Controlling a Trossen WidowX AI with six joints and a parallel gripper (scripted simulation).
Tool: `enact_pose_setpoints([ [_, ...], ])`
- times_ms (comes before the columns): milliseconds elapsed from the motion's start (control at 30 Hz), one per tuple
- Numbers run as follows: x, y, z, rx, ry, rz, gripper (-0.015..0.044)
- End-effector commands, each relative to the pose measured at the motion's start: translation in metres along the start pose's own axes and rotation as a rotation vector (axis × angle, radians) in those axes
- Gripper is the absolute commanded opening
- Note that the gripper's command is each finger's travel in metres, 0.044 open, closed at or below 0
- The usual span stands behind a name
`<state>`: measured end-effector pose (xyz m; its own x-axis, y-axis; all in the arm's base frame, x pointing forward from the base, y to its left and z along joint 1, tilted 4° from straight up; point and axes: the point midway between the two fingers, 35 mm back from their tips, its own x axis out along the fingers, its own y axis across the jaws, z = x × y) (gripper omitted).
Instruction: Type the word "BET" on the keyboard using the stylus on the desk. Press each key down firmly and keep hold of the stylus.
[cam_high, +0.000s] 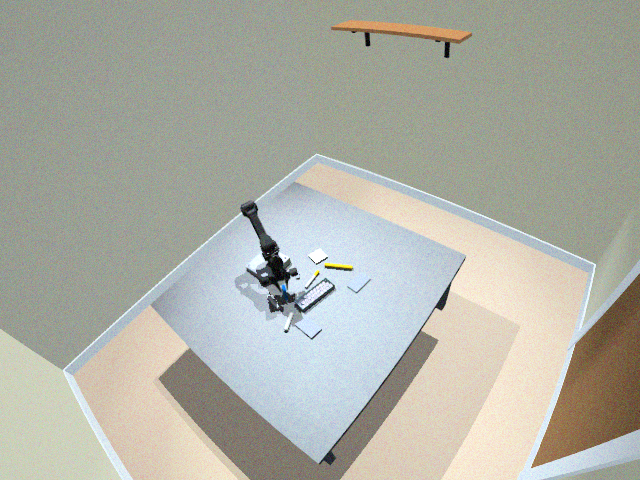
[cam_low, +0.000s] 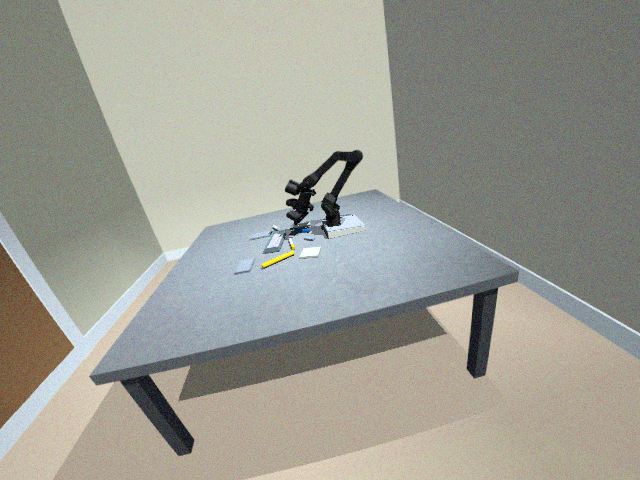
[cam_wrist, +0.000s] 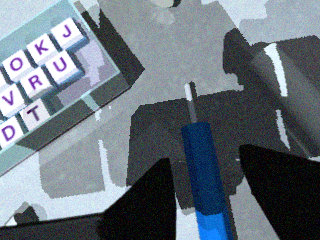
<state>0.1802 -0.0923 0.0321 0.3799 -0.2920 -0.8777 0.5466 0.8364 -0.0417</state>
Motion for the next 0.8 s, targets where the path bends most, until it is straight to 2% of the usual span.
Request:
enact_pose_setpoints([
  [0,0.0024,-0.0011,-0.0038,-0.003,0.007,-0.006,0.015],
  [767,0.0101,-0.0012,-0.0083,-0.003,0.007,-0.007,0.015],
])
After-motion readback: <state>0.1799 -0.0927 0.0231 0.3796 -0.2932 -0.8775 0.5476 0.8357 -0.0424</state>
